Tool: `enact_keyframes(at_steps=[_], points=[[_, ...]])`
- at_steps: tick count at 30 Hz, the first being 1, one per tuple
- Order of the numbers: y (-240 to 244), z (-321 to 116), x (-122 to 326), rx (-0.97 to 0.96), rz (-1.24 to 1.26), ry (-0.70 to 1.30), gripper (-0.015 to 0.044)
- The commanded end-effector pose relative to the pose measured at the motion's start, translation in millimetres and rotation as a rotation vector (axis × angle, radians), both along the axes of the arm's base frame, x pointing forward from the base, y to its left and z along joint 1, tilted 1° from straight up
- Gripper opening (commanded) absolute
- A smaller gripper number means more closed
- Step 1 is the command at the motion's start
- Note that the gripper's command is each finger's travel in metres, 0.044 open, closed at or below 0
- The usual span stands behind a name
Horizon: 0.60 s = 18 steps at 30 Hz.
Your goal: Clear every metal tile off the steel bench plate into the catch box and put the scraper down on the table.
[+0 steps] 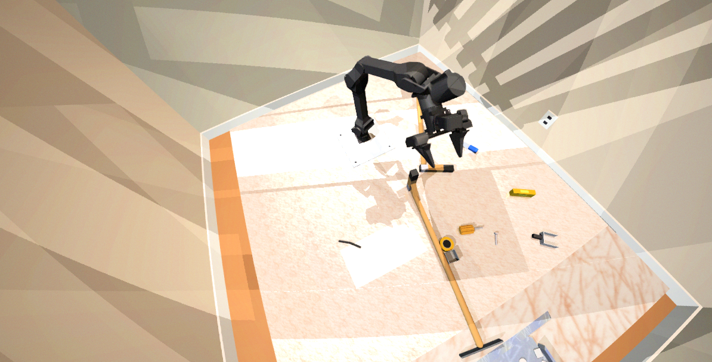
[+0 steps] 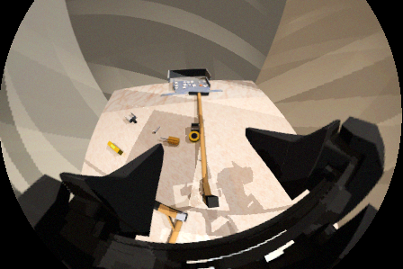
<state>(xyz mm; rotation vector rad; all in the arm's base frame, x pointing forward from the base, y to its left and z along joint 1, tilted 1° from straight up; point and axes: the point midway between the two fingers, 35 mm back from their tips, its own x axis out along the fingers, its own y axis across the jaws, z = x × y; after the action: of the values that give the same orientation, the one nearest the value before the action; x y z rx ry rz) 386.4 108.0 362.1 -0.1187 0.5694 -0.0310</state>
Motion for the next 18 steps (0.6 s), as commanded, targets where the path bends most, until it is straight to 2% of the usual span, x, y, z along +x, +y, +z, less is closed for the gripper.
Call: enact_keyframes(at_steps=[1,18], points=[[-2,8,-11,-0.002,0.001,-0.033,0.044],[-8,38,-61,0.021,0.005,-0.176,0.044]])
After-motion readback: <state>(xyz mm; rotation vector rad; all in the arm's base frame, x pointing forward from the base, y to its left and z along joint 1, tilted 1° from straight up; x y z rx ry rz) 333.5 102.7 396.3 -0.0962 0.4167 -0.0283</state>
